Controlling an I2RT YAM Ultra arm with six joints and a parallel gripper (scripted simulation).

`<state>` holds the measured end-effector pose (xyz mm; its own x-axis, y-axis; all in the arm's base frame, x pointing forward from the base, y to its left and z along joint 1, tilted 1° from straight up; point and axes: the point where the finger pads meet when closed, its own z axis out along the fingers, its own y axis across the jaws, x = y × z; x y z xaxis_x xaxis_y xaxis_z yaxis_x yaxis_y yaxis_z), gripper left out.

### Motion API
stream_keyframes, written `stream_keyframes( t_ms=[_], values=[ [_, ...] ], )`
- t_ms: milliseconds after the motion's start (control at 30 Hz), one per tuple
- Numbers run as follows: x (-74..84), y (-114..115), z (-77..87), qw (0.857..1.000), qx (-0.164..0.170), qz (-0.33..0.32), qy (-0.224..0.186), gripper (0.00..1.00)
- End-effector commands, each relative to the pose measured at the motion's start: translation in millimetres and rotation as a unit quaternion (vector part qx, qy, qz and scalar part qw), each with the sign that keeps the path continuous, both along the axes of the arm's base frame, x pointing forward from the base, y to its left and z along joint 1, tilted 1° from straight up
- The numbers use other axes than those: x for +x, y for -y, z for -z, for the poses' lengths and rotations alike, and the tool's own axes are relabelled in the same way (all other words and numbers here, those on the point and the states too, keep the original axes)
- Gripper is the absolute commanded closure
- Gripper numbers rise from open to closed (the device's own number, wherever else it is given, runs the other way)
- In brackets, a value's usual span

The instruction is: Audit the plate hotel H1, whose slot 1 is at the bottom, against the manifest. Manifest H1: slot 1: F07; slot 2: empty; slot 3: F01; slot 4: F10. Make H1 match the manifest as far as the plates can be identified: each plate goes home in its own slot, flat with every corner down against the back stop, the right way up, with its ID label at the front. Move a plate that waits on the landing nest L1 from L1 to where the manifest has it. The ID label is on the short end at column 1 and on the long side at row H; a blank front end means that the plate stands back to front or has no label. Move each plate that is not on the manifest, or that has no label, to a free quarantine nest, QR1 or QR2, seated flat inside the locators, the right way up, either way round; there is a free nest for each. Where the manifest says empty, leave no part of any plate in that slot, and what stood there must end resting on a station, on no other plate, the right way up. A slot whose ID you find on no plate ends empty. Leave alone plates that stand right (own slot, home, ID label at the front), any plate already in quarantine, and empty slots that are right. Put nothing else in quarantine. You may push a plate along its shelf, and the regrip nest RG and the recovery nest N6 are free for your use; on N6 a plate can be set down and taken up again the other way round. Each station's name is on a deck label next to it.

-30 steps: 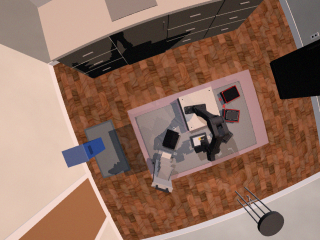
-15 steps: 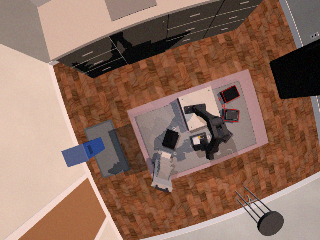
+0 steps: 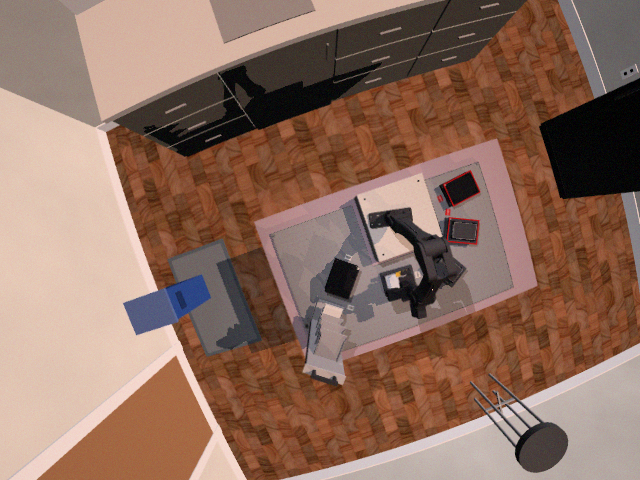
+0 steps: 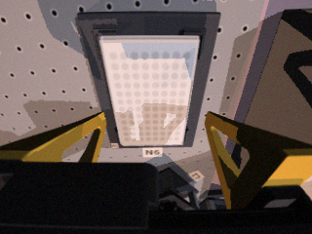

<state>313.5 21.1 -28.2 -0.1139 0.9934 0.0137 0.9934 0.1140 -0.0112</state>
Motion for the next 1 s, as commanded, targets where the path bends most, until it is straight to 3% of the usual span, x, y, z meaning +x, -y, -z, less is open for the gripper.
stream_keyframes(
  t_ms=[0,967],
  values=[
    [6.4,-0.6,-0.1,1.0,0.001,0.001,0.013,0.0],
    [6.7,-1.1,32.6,1.0,0.001,0.001,0.013,0.0]
  ],
)
